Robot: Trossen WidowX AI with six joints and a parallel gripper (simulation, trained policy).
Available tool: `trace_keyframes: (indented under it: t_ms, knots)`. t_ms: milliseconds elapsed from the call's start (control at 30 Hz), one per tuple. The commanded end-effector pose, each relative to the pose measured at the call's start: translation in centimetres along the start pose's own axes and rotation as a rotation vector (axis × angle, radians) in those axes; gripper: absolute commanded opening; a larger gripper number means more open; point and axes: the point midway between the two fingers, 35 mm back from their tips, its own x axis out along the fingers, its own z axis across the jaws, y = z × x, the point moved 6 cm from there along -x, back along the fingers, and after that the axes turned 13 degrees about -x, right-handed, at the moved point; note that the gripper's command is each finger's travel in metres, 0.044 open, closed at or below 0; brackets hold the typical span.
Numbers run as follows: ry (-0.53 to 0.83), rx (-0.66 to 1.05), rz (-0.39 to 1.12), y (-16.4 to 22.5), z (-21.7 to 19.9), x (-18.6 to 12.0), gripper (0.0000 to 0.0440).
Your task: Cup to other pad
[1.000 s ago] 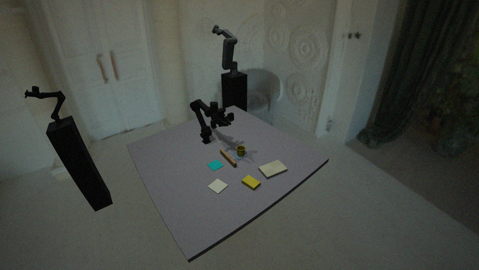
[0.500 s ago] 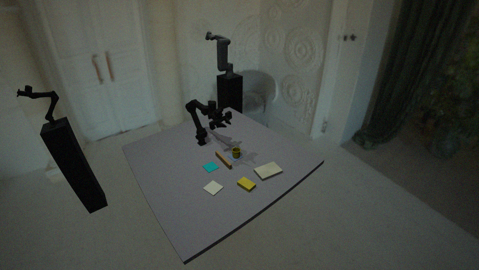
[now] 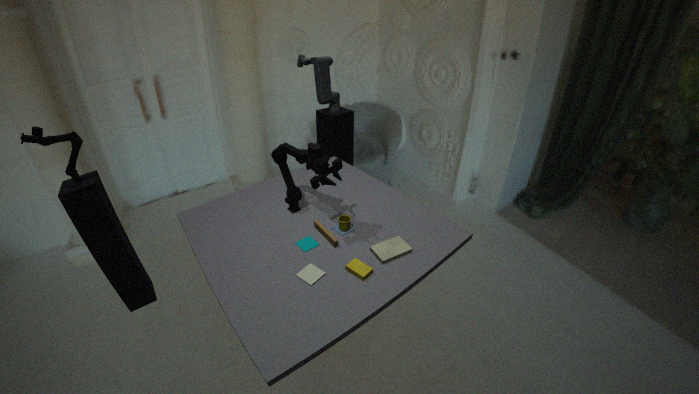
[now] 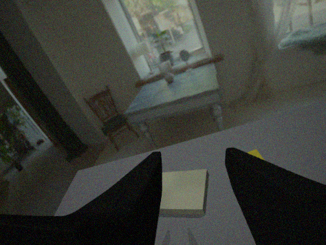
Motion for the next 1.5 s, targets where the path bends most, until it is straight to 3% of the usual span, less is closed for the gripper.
trace_keyframes:
  t_ms: [0,767,1467]
  knots:
    - [-0.015,0.054,0.049,-0.2,0.6,0.6,0.0165]
    - [-0.007,0.380,0.315,-1.1,3.2,2.9,0.0184]
    - [0.112,0.657,0.581,0.1,5.4,4.9,0.0175]
